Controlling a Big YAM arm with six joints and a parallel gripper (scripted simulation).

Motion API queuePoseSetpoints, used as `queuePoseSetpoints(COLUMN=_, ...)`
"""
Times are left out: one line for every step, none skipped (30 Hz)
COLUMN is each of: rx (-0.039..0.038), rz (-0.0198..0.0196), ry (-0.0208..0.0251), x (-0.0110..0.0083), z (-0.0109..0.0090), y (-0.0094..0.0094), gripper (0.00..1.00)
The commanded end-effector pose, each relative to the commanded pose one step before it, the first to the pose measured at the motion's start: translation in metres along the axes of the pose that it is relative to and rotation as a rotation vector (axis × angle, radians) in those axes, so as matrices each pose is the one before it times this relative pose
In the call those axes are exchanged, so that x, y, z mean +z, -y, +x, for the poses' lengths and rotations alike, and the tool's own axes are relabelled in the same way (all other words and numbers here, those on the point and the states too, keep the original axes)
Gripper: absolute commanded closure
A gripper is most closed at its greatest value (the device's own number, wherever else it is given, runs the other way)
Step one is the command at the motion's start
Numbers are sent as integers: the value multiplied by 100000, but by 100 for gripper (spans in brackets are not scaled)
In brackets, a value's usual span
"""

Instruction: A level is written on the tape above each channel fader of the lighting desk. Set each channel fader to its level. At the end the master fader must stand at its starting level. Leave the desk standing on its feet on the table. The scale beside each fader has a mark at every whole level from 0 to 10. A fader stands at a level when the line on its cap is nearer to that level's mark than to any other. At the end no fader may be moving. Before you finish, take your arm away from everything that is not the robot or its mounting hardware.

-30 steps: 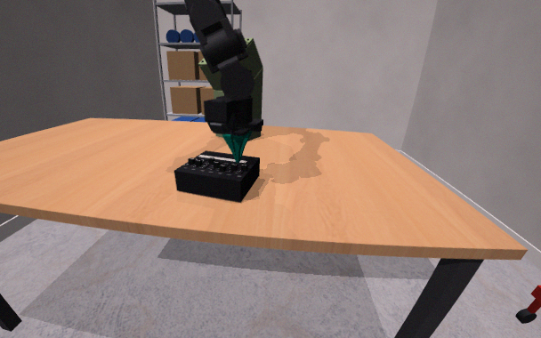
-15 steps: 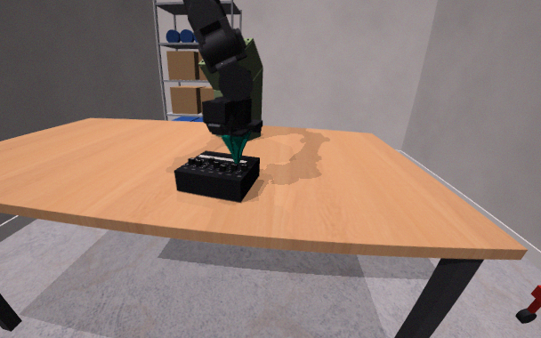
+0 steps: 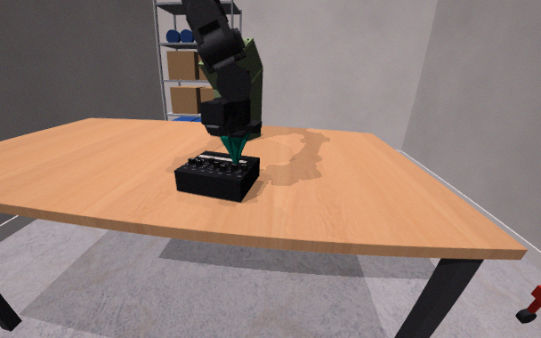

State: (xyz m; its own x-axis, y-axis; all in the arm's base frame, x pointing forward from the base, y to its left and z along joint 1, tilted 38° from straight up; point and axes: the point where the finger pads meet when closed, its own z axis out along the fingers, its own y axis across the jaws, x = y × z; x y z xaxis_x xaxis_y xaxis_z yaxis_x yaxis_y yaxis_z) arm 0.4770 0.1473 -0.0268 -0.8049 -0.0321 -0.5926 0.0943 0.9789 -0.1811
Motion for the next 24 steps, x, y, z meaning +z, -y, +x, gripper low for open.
queuePoseSetpoints(rx=-887, rz=653, ry=-381, x=572, z=-566, y=261, gripper=100)
queuePoseSetpoints(rx=-55, rz=34, ry=-109, x=0, z=-11, y=9, gripper=100)
queuePoseSetpoints(rx=52, rz=-43, ry=99, x=0, z=-61, y=-10, gripper=100)
queuePoseSetpoints(rx=41, rz=-25, ry=81, x=0, z=-52, y=-7, gripper=100)
queuePoseSetpoints(rx=53, rz=-25, ry=108, x=0, z=-56, y=-7, gripper=100)
queuePoseSetpoints(rx=-10, rz=17, ry=-16, x=0, z=-21, y=4, gripper=100)
queuePoseSetpoints(rx=-19, rz=22, ry=-34, x=0, z=-13, y=5, gripper=100)
queuePoseSetpoints(rx=35, rz=-27, ry=67, x=0, z=-36, y=-7, gripper=100)
queuePoseSetpoints(rx=30, rz=-20, ry=59, x=0, z=-31, y=-5, gripper=100)
queuePoseSetpoints(rx=20, rz=-12, ry=40, x=0, z=-23, y=-3, gripper=100)
queuePoseSetpoints(rx=-12, rz=12, ry=-21, x=0, z=-4, y=3, gripper=100)
queuePoseSetpoints(rx=3, rz=2, ry=6, x=0, z=-9, y=0, gripper=100)
queuePoseSetpoints(rx=18, rz=-12, ry=35, x=0, z=-14, y=-3, gripper=100)
queuePoseSetpoints(rx=0, rz=0, ry=0, x=0, z=0, y=0, gripper=100)
queuePoseSetpoints(rx=0, rz=0, ry=0, x=0, z=0, y=0, gripper=100)
queuePoseSetpoints(rx=31, rz=-21, ry=62, x=0, z=-19, y=-5, gripper=100)
queuePoseSetpoints(rx=-6, rz=3, ry=-11, x=0, z=1, y=1, gripper=100)
queuePoseSetpoints(rx=-2, rz=2, ry=-5, x=0, z=1, y=0, gripper=100)
queuePoseSetpoints(rx=0, rz=1, ry=0, x=0, z=0, y=0, gripper=100)
queuePoseSetpoints(rx=0, rz=0, ry=0, x=0, z=0, y=0, gripper=100)
queuePoseSetpoints(rx=0, rz=0, ry=0, x=0, z=0, y=0, gripper=100)
queuePoseSetpoints(rx=0, rz=0, ry=0, x=0, z=0, y=0, gripper=100)
queuePoseSetpoints(rx=0, rz=0, ry=0, x=0, z=0, y=0, gripper=100)
queuePoseSetpoints(rx=0, rz=0, ry=0, x=0, z=0, y=0, gripper=100)
